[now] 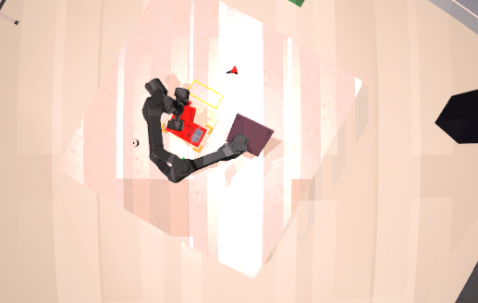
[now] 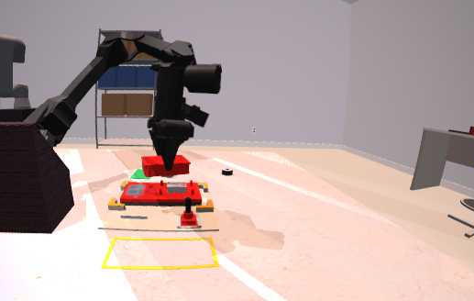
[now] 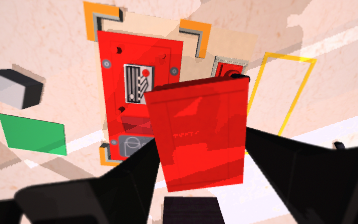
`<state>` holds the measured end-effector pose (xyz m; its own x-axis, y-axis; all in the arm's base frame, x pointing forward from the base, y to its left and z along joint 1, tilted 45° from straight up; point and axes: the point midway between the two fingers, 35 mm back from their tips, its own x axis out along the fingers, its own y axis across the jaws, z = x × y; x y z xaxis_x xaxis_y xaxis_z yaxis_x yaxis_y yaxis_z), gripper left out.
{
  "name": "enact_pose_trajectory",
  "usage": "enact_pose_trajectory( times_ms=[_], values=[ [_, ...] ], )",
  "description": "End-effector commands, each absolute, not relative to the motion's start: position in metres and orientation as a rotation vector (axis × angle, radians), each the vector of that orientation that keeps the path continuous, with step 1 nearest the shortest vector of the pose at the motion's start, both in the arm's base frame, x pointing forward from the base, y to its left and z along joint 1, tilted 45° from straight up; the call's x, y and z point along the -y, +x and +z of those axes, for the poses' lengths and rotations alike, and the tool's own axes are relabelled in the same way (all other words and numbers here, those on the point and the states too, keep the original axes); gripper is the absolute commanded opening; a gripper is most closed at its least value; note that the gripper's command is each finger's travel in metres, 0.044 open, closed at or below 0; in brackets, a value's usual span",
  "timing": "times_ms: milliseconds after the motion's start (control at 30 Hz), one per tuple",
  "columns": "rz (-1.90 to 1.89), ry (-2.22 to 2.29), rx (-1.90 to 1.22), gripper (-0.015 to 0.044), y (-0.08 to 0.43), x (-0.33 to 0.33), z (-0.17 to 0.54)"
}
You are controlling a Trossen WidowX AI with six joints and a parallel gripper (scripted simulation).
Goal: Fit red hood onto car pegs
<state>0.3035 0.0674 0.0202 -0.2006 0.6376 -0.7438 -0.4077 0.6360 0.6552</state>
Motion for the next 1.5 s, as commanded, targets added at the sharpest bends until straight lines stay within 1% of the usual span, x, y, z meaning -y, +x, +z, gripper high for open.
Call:
enact_pose_trajectory(
  times_ms=[0,567,800,1100,1467],
  values=[
    [0.915,0.245,-1.521,0.0000,0.309,-0.080,0.032],
    [0.786,0.402,-1.624,0.0000,0.316,-0.127,0.070],
    [0.786,0.402,-1.624,0.0000,0.314,-0.129,0.064],
    [0.788,0.404,-1.623,0.0000,0.308,-0.160,0.035],
    [0.788,0.404,-1.623,0.0000,0.308,-0.160,0.034]
  ],
)
